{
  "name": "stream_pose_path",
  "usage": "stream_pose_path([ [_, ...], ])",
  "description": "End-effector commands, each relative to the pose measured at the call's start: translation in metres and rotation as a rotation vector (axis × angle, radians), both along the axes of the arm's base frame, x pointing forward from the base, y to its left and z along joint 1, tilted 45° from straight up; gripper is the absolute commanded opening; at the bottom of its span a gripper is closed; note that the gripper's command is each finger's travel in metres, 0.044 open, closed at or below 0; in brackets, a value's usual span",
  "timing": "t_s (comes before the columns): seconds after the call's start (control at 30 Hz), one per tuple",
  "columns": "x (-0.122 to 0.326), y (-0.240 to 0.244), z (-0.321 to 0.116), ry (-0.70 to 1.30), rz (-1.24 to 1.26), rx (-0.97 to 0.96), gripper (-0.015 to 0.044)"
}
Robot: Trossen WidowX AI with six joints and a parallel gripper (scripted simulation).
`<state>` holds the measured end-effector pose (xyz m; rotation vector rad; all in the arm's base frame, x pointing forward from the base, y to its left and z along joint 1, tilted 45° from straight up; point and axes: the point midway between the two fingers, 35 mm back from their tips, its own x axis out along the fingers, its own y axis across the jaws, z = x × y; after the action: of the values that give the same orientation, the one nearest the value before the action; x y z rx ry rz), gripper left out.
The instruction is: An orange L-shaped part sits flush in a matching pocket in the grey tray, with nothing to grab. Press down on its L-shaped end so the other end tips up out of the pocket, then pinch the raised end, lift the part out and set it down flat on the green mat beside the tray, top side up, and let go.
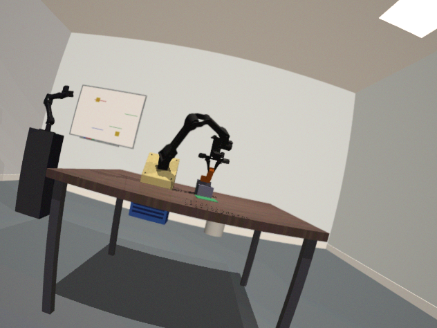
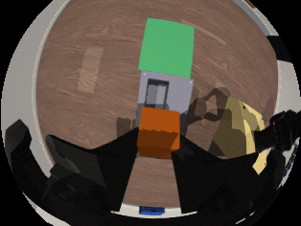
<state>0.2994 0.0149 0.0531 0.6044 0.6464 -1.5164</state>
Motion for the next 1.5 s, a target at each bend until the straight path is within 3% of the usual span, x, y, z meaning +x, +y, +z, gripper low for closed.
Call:
stream_pose_path([
  [0.0, 0.0, 0.002, 0.002, -0.001, -0.004, 0.003, 0.0],
  [0.27, 0.0, 0.0, 0.008, -0.001, -0.004, 0.003, 0.0],
  [1.47, -0.014, -0.115, 0.119, 0.0, -0.004, -0.004, 0.0],
])
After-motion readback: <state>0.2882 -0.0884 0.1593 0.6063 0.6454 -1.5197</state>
